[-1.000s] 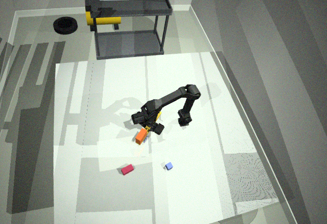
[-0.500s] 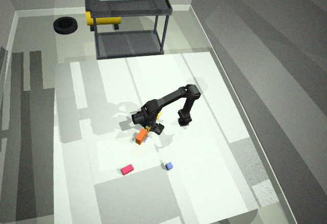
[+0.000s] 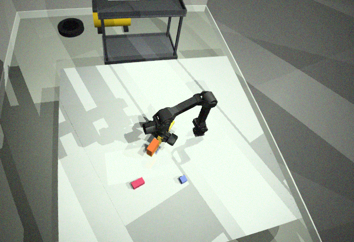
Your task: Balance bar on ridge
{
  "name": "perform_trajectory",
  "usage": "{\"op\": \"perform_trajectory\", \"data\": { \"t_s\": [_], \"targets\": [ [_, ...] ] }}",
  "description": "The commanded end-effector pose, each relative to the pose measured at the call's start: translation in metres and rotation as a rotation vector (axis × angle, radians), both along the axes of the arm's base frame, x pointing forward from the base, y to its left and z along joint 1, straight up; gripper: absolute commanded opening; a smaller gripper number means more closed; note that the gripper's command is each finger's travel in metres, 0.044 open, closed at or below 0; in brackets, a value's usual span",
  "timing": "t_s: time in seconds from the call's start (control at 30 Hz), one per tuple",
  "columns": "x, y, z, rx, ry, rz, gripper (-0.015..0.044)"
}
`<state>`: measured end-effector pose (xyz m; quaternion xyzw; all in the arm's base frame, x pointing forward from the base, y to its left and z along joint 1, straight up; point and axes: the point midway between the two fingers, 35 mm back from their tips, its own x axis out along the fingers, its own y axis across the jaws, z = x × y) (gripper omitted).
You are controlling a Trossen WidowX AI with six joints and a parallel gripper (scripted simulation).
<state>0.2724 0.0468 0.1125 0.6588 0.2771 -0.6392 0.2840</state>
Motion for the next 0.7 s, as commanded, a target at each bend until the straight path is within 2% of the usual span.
{"op": "perform_trajectory", "data": {
  "t_s": [0.0,0.67],
  "targets": [
    [-0.0008,0.0002,-0.0026,0.003,0.003,-0.001,0.0],
    [-0.0011,0.0001,-0.0043,0.003,0.003,-0.001,0.0]
  ]
}}
